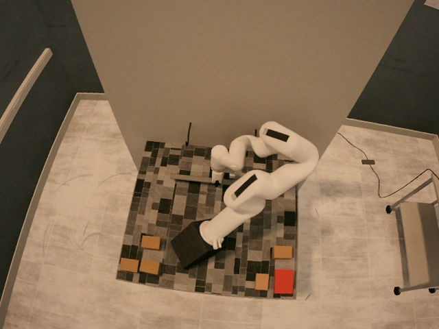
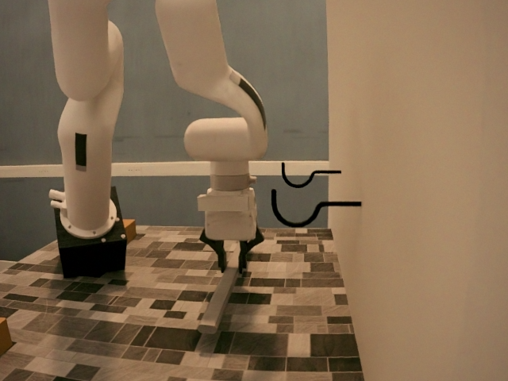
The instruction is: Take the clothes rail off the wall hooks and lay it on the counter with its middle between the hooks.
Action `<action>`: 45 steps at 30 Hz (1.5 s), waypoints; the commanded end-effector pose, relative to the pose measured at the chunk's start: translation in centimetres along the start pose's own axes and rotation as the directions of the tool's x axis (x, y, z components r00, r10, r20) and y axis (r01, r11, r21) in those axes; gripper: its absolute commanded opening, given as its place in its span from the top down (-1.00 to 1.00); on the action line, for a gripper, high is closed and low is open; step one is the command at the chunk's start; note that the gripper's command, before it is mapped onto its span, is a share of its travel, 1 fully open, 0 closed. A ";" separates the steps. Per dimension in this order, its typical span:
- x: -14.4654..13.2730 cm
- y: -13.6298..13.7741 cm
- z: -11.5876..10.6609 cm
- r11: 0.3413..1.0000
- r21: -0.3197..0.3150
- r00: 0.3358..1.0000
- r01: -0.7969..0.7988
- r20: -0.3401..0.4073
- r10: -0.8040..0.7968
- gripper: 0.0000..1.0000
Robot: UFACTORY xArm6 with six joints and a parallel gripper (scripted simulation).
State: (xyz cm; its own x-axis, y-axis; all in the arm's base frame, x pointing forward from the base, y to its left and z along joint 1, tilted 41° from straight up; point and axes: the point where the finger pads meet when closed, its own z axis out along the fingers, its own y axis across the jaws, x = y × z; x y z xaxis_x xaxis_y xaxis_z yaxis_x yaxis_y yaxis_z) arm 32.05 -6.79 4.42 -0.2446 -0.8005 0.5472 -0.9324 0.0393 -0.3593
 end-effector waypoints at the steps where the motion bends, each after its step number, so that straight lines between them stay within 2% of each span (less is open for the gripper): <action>1: 0.0 -0.1 0.0 1.000 0.002 1.000 -0.001 0.001 0.001 1.00; 45: 0.0 -0.1 2.6 1.000 0.002 1.000 0.000 0.001 0.000 1.00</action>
State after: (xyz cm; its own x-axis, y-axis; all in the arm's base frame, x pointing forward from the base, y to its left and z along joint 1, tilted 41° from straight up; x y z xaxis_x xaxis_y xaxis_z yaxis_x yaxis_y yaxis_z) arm 32.66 -8.17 2.67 -0.2446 -0.8004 0.5473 -0.9325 0.0394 -0.3591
